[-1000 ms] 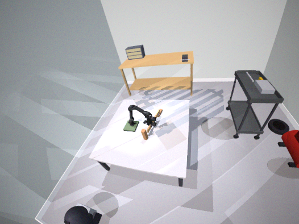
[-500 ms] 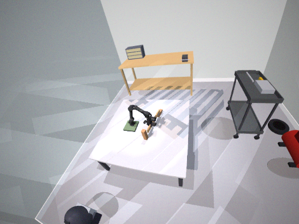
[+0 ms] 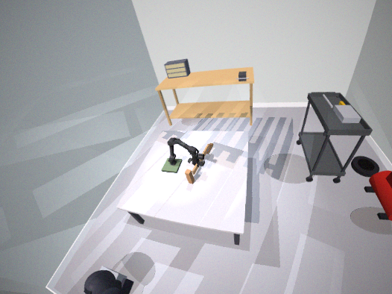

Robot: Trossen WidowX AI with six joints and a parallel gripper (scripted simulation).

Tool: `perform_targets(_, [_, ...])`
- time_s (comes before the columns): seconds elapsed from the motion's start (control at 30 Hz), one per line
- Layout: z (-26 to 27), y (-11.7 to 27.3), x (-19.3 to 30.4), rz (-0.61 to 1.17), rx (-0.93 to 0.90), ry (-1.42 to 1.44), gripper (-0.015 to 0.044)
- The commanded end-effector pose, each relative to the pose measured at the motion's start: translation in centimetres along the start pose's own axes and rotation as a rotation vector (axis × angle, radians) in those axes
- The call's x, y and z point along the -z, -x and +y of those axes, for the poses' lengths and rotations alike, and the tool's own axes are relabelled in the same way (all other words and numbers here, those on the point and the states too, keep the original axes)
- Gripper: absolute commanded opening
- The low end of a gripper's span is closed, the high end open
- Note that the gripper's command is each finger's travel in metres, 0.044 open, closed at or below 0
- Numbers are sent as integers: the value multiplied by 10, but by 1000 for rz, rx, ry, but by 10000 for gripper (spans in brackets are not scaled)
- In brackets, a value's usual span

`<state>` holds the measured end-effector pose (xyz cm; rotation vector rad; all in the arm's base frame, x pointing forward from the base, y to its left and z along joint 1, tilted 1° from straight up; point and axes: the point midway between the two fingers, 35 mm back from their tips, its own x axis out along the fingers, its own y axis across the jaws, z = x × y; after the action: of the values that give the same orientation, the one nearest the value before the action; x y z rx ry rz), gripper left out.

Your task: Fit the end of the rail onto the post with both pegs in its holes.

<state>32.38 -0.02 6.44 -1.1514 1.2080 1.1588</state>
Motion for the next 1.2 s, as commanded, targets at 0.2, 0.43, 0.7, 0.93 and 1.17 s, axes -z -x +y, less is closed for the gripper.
perform_targets(0.2, [-1,4,4,2,13,2,0])
perform_targets(0.43, [-1,5,6,2,13,2,0])
perform_targets(0.7, [-1,6,9,2,13,2,0])
perform_targets(0.93, [-2,7,11,2,13,2,0])
perform_targets(1.17, [-2,8,13,2,13,2,0])
